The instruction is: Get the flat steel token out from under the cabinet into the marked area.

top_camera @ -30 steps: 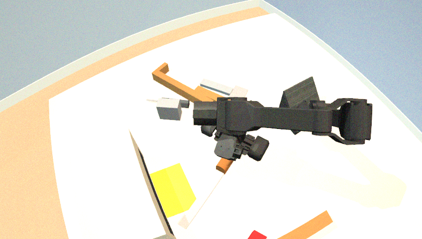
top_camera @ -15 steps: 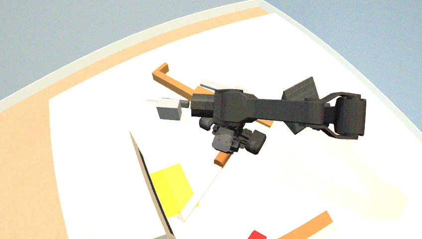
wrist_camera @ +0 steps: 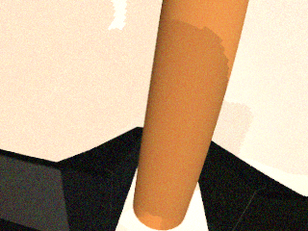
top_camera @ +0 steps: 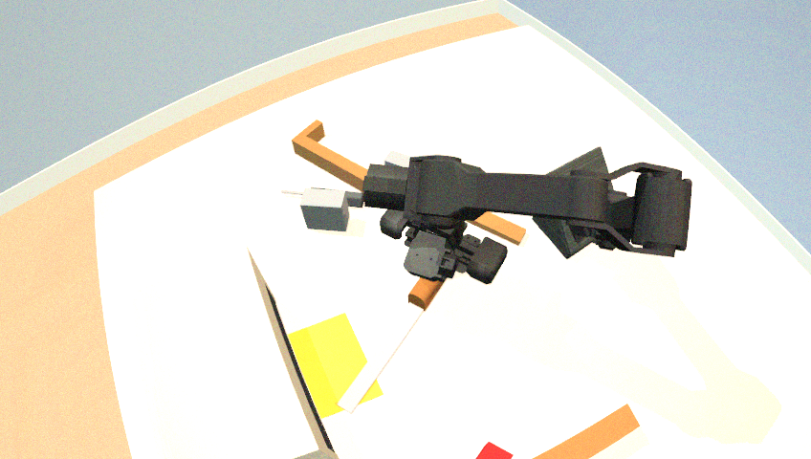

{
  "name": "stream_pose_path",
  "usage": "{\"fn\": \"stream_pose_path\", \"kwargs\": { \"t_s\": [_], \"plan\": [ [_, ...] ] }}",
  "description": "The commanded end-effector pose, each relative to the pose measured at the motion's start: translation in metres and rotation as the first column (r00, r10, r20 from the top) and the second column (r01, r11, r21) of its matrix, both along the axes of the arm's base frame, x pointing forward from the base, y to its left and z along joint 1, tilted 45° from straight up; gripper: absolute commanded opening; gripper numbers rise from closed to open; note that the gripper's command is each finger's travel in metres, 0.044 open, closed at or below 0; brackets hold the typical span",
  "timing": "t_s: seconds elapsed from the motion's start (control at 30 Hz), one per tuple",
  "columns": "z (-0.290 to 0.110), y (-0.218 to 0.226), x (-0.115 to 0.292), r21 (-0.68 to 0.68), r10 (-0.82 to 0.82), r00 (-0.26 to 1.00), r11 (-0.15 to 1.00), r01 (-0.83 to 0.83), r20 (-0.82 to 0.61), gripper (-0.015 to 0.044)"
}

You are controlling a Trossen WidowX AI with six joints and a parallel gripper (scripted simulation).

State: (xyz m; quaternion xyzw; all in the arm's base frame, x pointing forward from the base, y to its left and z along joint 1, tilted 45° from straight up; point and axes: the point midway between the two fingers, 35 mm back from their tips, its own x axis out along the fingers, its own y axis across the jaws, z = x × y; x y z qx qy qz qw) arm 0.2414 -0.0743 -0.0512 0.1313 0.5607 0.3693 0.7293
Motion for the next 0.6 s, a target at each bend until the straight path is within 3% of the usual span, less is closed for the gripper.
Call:
{"fn": "stream_pose_path", "kwargs": {
  "t_s": [0.0, 0.57],
  "plan": [
    [-0.003, -0.004, -0.002, -0.002, -0.003, 1.0, 1.0, 0.003, 0.002, 0.0],
    [-0.019, -0.02, -0.011, -0.004, -0.003, 1.0, 1.0, 0.003, 0.002, 0.0]
  ]
}}
